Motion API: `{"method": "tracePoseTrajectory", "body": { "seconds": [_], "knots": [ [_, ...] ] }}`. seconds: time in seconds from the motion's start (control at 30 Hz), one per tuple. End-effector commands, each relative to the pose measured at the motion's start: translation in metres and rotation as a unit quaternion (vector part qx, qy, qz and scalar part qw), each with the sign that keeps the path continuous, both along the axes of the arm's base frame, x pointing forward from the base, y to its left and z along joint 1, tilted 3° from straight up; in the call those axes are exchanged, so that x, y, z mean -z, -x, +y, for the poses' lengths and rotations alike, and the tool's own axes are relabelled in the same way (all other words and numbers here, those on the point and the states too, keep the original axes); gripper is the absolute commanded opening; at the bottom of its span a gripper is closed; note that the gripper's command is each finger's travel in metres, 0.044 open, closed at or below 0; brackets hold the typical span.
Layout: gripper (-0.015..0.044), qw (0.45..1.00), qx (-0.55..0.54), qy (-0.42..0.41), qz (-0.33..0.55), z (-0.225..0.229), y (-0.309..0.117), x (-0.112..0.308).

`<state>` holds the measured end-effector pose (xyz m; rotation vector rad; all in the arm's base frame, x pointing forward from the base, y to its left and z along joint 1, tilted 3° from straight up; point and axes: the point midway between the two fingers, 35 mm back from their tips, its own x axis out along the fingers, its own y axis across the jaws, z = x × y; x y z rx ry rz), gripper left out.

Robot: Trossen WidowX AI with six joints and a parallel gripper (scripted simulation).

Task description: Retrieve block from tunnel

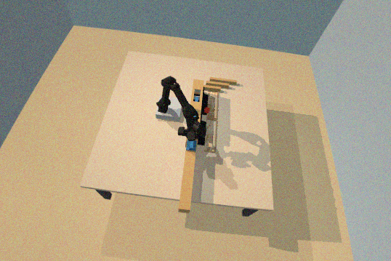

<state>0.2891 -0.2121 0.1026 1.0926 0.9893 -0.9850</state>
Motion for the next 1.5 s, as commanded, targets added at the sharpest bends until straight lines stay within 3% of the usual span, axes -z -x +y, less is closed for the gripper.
{"method": "tracePoseTrajectory", "body": {
  "seconds": [0.0, 0.13, 0.3, 0.4, 1.47],
  "knots": [
    [0.0204, 1.000, 0.000, 0.000, -0.001, 0.000, 0.000, -0.001],
    [0.0099, 1.000, 0.000, 0.000, -0.001, 0.000, 0.000, -0.001],
    [0.0065, 1.000, 0.000, 0.000, -0.001, 0.000, 0.000, -0.001],
    [0.0000, 1.000, 0.000, 0.000, 0.000, 0.003, 0.000, -0.001],
    [0.0000, 1.000, -0.001, -0.007, 0.003, 0.086, 0.015, 0.005]
  ]
}}
